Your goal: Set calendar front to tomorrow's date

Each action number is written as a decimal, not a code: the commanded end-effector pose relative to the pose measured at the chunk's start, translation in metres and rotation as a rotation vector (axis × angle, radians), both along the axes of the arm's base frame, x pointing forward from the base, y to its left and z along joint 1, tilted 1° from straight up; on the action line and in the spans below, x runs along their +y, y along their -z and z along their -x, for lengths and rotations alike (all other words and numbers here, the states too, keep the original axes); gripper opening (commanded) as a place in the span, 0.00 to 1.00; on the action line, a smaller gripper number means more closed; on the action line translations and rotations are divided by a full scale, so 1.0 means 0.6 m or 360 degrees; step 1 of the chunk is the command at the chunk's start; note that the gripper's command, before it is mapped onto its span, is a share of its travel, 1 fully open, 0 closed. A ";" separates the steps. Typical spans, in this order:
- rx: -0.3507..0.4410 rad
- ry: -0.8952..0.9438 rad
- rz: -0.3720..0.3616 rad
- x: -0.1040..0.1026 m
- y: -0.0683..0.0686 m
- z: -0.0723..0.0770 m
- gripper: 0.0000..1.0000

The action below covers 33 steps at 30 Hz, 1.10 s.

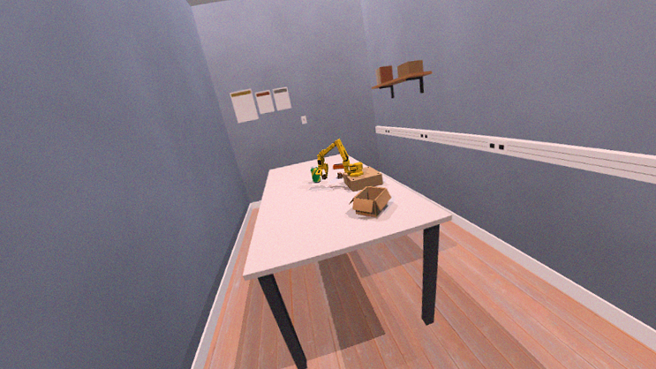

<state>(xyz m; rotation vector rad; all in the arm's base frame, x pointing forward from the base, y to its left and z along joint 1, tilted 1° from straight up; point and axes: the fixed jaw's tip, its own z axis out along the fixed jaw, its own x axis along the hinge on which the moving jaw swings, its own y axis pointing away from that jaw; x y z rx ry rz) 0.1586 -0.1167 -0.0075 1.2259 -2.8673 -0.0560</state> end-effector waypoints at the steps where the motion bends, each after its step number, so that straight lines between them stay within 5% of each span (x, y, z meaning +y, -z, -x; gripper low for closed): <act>1: -0.0033 0.0016 0.0022 -0.006 -0.014 -0.004 0.00; 33: -0.0072 0.0011 0.0051 -0.012 -0.032 -0.008 0.00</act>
